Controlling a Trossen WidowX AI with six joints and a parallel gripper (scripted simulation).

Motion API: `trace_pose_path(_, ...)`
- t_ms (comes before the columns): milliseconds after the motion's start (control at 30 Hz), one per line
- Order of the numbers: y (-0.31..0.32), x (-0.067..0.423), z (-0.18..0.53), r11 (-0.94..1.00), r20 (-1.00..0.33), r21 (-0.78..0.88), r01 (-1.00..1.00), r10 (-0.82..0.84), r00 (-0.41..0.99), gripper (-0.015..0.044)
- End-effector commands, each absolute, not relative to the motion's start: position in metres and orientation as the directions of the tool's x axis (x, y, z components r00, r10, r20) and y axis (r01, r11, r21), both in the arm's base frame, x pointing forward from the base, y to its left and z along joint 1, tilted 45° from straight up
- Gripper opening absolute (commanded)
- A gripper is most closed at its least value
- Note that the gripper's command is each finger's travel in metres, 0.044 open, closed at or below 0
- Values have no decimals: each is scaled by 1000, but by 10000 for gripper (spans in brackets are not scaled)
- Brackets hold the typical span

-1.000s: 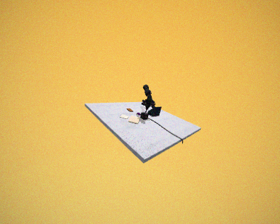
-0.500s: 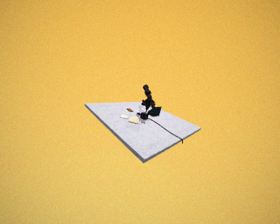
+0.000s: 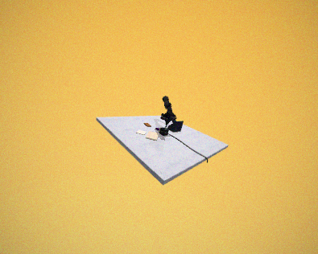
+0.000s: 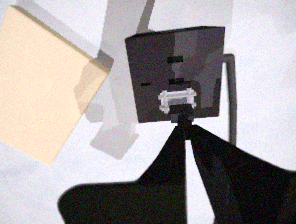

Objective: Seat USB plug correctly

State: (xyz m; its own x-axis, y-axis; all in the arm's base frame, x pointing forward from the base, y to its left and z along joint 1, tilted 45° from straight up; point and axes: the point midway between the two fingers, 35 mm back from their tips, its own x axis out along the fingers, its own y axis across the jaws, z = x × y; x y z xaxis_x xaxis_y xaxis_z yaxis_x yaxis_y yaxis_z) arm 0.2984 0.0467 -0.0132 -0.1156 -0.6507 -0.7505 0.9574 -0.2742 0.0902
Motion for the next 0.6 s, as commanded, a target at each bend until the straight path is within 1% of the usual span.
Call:
trace_pose_path(0, 46, 298, -14, -274, -754, 86, 958, -646, -117, 0)
trace_pose_path(567, 46, 298, -16, -275, -763, 87, 958, -636, -114, 0)
